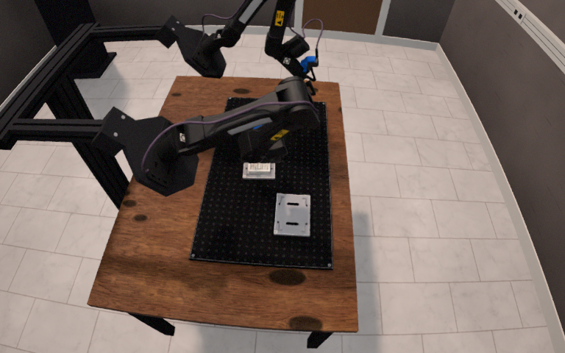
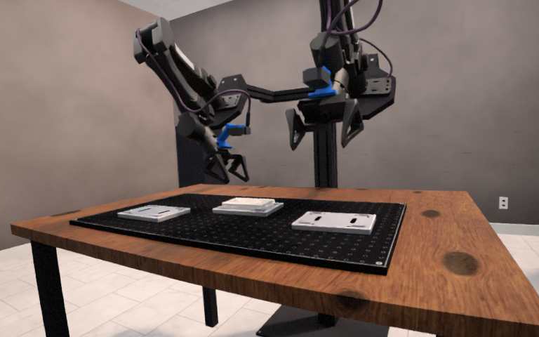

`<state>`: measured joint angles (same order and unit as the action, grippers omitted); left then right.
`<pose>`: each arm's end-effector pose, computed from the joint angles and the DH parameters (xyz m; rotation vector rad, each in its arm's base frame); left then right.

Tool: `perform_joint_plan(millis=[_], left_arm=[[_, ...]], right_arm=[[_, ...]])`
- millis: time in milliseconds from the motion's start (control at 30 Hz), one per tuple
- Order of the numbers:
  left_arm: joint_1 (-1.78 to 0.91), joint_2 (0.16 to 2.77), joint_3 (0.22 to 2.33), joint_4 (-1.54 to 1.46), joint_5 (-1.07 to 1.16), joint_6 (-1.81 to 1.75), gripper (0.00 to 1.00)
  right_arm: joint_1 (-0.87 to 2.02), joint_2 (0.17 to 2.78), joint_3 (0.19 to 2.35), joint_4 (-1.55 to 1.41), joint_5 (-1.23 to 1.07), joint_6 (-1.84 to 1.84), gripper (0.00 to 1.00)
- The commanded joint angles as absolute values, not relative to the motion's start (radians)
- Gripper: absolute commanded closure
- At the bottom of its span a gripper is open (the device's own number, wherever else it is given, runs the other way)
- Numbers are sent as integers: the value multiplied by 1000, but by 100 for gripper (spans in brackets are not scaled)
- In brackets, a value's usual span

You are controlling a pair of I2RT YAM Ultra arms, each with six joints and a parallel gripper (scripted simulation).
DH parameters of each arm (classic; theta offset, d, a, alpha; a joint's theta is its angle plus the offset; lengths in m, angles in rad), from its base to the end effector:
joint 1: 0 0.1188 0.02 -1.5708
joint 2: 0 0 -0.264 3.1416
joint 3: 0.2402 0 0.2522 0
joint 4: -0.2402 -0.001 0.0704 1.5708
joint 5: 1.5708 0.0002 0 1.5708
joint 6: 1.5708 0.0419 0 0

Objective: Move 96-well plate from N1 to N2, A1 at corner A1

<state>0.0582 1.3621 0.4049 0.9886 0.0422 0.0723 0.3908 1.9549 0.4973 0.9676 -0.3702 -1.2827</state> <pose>0.2672 0.0148 0.2147 0.0444 1.5392 0.0712 0.2737 0.1302 0.0753 -1.6494 1.1829 -0.1812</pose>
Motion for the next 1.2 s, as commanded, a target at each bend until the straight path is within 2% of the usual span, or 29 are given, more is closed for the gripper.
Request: perform_joint_plan(millis=[0, 500, 833, 900, 1167], left_arm=[[72, 1386, 434, 1020, 58, 39, 0], [66, 1388, 434, 1023, 54, 38, 0], [66, 1388, 434, 1023, 54, 38, 0], [66, 1388, 434, 1023, 54, 38, 0], [66, 1388, 434, 1023, 54, 38, 0]], right_arm=[[412, 1973, 514, 951, -395, -1308, 0], [413, 1973, 515, 935, -360, -1305, 0], [589, 1866, 534, 675, 163, -1204, 0], [589, 1866, 534, 675, 163, -1204, 0], [775, 1898, 704, 350, 526, -1060, 0]])
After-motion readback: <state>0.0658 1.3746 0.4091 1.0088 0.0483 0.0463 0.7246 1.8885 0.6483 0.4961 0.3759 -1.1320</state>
